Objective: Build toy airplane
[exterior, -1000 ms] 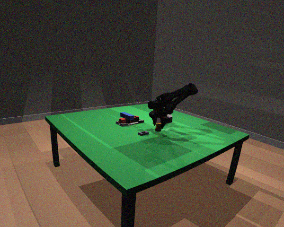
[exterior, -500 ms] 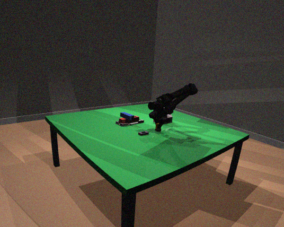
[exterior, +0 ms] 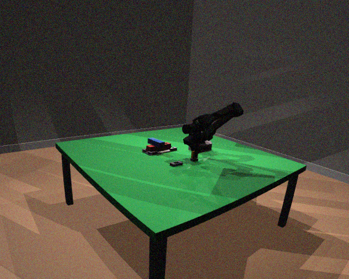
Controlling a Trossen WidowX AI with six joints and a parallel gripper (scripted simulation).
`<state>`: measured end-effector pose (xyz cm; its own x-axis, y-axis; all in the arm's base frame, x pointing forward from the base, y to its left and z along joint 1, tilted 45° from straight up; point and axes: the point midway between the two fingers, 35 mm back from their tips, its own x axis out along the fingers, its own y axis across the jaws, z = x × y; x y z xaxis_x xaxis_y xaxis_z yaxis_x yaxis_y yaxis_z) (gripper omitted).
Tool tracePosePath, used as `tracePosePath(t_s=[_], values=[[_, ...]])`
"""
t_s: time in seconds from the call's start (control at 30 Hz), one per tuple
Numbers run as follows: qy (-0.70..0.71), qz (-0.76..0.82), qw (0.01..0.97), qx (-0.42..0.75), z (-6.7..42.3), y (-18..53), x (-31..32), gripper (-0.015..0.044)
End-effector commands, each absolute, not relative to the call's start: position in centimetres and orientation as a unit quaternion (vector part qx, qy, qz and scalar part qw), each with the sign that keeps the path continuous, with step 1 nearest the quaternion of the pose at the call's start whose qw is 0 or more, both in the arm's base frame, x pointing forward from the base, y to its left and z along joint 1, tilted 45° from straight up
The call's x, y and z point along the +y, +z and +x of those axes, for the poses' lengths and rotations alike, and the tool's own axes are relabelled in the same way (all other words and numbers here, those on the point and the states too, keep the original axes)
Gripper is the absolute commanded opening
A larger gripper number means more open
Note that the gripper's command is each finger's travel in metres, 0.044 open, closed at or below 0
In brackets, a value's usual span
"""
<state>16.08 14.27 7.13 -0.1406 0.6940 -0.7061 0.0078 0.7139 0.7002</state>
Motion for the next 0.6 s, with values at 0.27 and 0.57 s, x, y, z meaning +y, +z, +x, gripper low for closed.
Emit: tracePosePath(t_s=[0.27,0.57], values=[[0.262,0.271,0.611,0.696,16.8,8.8,12.3,0.0],[0.253,0.268,0.614,0.698,17.6,10.6,10.4,0.0]])
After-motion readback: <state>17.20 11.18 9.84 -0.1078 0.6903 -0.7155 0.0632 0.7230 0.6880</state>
